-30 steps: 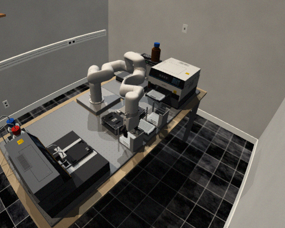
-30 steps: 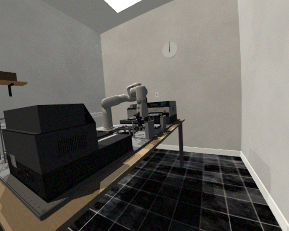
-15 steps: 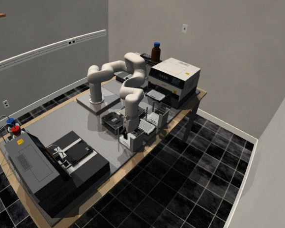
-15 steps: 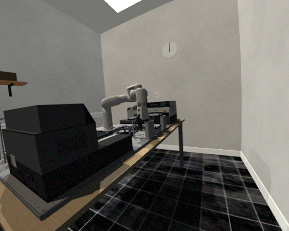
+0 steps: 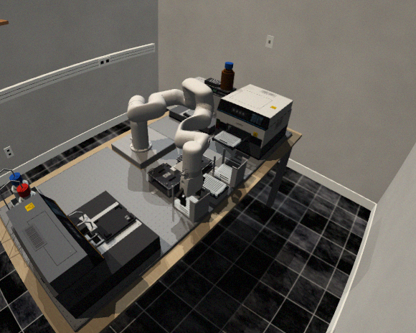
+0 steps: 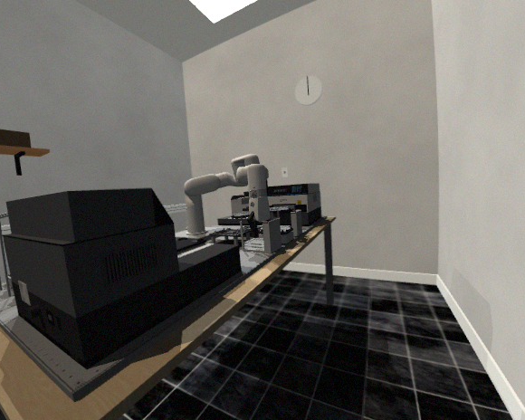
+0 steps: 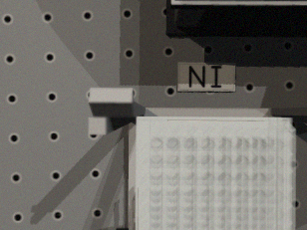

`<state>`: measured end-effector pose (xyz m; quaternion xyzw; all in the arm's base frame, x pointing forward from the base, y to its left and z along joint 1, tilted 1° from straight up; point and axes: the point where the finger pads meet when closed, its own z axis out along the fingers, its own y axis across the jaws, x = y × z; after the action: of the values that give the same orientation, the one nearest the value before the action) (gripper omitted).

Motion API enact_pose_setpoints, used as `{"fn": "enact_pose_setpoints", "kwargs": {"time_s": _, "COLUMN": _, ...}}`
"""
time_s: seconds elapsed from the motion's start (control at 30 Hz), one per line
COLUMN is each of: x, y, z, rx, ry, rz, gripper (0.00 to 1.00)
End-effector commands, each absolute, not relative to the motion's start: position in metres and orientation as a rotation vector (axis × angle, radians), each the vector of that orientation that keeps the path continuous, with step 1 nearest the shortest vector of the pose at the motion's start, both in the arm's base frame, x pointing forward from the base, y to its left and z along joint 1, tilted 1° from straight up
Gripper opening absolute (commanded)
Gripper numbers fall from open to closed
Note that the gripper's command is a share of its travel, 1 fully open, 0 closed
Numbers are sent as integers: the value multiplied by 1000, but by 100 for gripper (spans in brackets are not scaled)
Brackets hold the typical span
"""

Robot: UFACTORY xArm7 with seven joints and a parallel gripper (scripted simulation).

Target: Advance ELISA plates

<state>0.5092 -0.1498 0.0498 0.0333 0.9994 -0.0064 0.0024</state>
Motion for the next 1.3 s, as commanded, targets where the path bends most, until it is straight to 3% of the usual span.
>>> {"fn": "enact_pose_setpoints", "kwargs": {"time_s": 0.0, "x": 510, "y": -150, "z": 51, "rx": 104, "ry": 3131, "rz": -23, "gripper": 100}}
{"fn": "enact_pose_setpoints", "kwargs": {"time_s": 1.27, "x": 510, "y": -151, "z": 32, "rx": 104, "ry": 3131, "rz": -23, "gripper": 100}}
